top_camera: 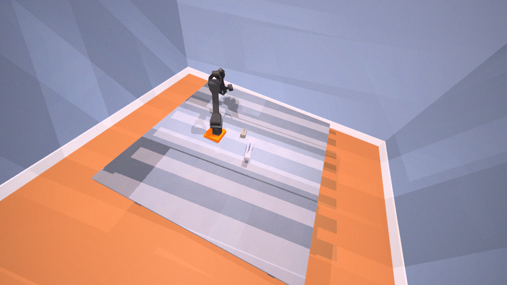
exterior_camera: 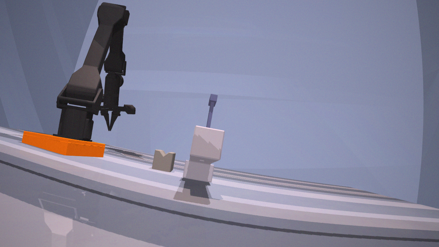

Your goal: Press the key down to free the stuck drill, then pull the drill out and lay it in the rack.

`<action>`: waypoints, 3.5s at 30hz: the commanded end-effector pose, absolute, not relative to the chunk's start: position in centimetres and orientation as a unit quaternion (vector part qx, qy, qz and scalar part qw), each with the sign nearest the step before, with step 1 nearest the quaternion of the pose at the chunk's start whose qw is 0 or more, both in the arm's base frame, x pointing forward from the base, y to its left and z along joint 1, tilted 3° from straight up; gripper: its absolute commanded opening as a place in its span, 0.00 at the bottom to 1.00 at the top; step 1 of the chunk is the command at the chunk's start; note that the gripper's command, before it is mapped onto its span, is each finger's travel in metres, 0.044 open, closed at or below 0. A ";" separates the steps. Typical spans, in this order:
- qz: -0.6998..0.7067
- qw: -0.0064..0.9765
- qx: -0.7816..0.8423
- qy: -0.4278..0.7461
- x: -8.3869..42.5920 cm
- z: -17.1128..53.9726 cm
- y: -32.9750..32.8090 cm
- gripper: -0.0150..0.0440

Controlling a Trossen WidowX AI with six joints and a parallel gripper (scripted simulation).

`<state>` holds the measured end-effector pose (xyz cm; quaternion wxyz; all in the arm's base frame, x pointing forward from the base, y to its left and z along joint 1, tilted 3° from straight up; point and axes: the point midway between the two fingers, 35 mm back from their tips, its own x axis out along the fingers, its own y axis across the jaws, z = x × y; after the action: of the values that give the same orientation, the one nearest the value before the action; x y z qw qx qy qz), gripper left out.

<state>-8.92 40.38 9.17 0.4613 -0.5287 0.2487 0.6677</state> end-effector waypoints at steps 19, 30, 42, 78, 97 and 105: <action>0.376 0.662 -0.371 0.532 26.3 11.3 25.9 0.25; 0.222 0.704 -0.235 0.632 33.0 12.4 10.7 0.25; 0.049 0.702 -0.056 0.709 30.7 14.1 -9.0 0.25; 0.015 0.696 -0.014 0.718 29.0 12.5 -12.6 0.25; 0.015 0.696 -0.014 0.718 28.6 12.0 -12.7 0.25; 0.015 0.696 -0.014 0.718 28.4 11.8 -12.8 0.25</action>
<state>29.08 -12.49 13.08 0.7109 -0.0187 0.7028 0.0146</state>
